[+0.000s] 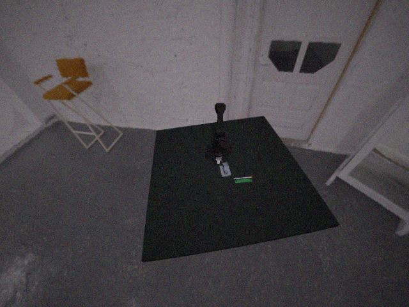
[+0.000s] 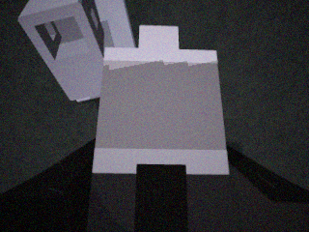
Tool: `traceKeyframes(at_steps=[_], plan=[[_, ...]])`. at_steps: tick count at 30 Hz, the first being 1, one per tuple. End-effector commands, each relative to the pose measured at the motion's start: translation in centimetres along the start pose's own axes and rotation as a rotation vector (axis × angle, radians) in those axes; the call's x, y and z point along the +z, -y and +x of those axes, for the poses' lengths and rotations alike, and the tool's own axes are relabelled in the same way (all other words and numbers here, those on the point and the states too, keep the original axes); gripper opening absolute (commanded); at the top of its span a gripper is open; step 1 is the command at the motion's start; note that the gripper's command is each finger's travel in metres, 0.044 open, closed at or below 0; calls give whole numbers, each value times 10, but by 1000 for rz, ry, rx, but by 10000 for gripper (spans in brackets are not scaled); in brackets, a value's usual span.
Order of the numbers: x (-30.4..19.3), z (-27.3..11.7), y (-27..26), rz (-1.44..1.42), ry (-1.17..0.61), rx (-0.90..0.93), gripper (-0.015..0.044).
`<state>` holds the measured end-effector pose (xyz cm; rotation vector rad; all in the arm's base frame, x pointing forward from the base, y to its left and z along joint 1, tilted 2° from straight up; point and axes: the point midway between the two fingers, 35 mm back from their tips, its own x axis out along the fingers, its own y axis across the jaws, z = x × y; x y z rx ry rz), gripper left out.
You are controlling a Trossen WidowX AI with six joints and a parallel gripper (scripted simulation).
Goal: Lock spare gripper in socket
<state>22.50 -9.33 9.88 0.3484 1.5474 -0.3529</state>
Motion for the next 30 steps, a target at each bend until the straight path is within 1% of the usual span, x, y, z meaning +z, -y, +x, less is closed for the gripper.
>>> traceKeyframes(at_steps=[1,30], plan=[[5,-7,-6,-28,-22,3,0],[7,-28,-48,-186,-347,-33,0]])
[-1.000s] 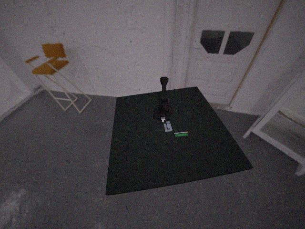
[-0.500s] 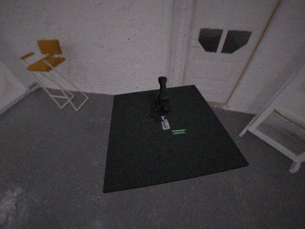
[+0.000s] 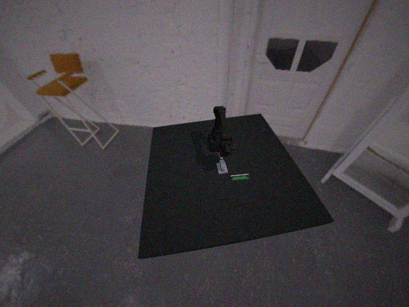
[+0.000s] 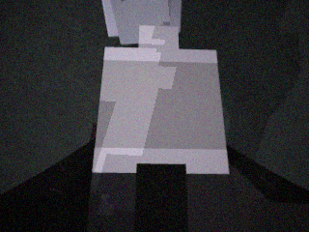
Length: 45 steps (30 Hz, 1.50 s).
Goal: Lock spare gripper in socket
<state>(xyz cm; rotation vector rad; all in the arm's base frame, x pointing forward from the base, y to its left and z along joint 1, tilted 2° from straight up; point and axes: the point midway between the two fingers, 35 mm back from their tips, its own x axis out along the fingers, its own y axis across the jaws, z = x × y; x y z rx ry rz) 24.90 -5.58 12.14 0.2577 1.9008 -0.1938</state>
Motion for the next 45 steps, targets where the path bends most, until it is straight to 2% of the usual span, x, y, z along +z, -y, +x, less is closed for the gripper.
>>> traceKeyframes(at_steps=[1,45], plan=[[1,-6,-4,-19,-12,-2,0],[44,38,-8,-82,-14,17,0]])
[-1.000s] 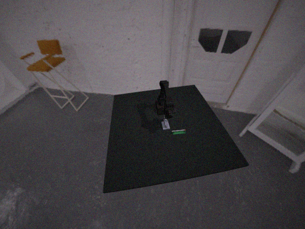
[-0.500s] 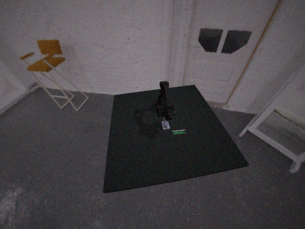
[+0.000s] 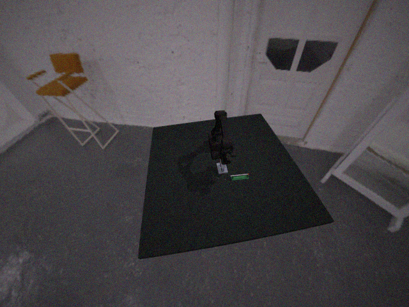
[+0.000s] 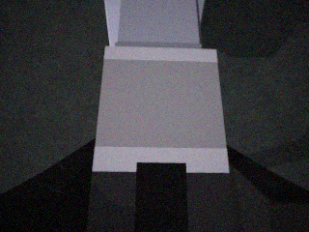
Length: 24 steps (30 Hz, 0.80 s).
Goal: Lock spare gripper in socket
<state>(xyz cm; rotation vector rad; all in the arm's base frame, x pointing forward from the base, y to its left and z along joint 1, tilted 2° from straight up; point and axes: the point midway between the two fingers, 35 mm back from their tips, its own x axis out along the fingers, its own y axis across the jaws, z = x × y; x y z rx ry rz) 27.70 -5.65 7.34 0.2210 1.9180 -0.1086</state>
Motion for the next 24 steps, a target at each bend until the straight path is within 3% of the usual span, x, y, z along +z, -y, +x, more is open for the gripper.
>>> traceKeyframes(at_steps=[1,19,24], plan=[[3,3,-1,-4,3,3,0],[7,7,0,-1,-2,0,0],[7,7,0,-1,-2,0,131]])
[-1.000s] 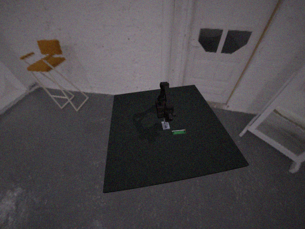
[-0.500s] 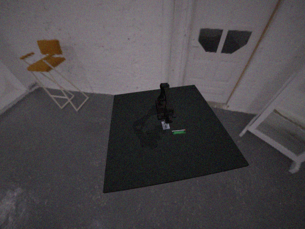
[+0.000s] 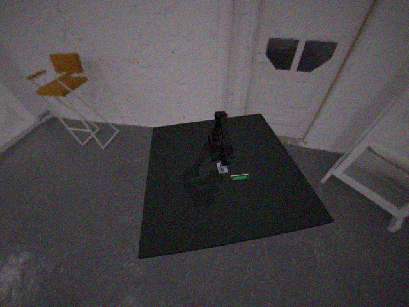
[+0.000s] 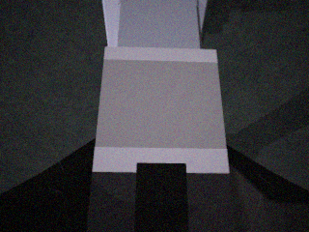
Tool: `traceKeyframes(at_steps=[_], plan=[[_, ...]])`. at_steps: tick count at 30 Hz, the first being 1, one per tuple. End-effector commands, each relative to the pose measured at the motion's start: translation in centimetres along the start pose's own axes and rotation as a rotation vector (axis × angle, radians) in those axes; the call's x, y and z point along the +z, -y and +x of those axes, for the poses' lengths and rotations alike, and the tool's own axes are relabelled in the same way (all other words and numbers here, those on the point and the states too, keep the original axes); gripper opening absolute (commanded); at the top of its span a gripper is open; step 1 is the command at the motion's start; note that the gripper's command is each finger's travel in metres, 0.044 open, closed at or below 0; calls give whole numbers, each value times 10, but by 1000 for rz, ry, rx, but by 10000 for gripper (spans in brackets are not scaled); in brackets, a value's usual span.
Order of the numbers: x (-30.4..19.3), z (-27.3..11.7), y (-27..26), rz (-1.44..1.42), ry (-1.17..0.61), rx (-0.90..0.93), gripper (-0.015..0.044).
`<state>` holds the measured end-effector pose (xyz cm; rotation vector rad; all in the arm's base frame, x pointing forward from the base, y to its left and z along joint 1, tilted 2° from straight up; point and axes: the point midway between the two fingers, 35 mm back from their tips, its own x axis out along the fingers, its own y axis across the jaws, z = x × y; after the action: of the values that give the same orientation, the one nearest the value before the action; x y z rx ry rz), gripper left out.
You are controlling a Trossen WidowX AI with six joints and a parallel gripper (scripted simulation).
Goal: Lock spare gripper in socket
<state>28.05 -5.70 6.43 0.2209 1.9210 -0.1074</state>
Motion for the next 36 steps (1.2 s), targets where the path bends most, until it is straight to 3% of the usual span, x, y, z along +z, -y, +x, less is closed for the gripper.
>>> traceKeyframes(at_steps=[1,12,36], plan=[[0,0,0,0,1,0,157],[0,0,0,0,1,0,440],[-40,-31,0,3,-32,1,440]])
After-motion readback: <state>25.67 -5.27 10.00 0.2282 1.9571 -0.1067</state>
